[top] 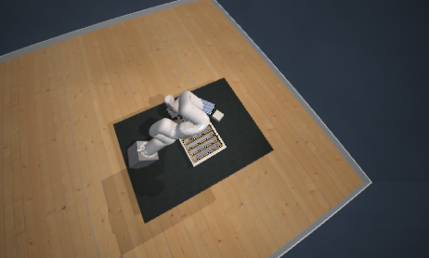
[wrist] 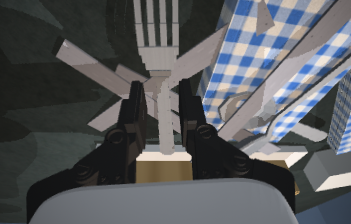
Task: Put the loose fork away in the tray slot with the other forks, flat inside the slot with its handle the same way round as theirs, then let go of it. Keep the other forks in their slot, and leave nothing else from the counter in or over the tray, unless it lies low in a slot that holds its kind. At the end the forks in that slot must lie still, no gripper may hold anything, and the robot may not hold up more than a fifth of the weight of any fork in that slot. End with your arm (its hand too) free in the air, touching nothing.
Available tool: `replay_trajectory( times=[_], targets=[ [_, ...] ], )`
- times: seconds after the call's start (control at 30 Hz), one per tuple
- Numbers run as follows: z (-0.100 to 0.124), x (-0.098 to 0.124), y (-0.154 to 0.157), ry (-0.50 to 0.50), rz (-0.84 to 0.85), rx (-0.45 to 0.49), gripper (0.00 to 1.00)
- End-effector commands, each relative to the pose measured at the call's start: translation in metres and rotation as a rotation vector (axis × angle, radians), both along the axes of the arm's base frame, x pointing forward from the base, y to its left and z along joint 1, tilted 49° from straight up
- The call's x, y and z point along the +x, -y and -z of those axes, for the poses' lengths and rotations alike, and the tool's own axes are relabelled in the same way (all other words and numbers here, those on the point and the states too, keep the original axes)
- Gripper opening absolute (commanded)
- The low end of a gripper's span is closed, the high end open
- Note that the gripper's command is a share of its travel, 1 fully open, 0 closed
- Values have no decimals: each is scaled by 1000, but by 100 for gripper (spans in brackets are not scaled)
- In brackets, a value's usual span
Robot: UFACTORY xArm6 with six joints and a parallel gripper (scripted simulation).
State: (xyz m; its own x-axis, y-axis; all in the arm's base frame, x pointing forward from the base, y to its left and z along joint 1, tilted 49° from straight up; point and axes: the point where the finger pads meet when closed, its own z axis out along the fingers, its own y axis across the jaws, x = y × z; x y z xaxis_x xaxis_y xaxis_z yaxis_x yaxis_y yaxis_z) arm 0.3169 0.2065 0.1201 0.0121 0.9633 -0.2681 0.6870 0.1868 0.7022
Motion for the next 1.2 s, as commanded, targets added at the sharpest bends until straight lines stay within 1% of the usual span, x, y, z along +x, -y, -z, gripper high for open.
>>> replay_trajectory(
  times=[0.0, 0.33, 1.17],
  targets=[
    [0, 0, -1, 1, -1, 2, 28],
    [2, 3, 0, 1, -1, 2, 28],
    [19, 21, 5, 1, -1, 2, 28]
  ],
)
